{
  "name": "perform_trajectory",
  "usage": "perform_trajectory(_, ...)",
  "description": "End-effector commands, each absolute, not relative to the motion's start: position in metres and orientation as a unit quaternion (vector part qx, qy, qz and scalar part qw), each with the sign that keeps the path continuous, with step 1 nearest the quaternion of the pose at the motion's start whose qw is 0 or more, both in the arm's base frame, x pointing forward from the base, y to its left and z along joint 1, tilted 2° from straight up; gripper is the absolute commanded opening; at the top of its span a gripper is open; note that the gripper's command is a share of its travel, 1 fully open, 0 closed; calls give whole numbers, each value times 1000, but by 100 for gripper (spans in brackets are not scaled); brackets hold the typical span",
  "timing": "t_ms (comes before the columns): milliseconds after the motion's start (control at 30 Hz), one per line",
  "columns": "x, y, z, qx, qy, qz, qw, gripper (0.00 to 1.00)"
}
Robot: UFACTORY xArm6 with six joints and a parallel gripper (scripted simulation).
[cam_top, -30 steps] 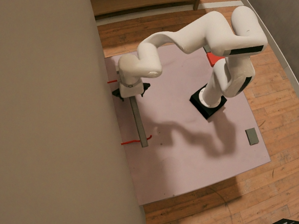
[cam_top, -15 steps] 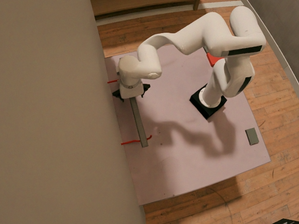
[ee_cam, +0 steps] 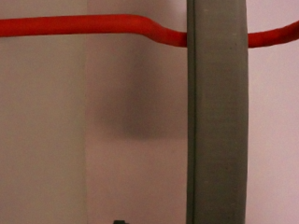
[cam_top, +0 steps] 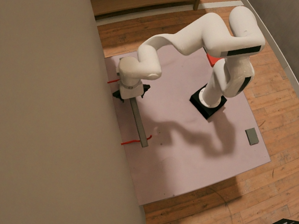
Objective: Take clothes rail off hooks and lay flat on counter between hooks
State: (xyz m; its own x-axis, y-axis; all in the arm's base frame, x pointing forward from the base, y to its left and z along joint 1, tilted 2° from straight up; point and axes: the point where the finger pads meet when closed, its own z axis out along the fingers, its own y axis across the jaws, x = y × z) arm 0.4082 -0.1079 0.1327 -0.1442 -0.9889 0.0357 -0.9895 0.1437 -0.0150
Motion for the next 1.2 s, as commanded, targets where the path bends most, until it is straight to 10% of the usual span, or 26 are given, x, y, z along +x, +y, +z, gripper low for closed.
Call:
perform_trajectory(0,409,-108,134,654,-756,19,7,100)
perform_trajectory(267,410,-108,134,654,-756,19,7,100)
perform_trajectory(300,409,-108,134,654,-756,19,7,0)
perform_trajectory(1167,409,-108,134,654,-756,19,7,0)
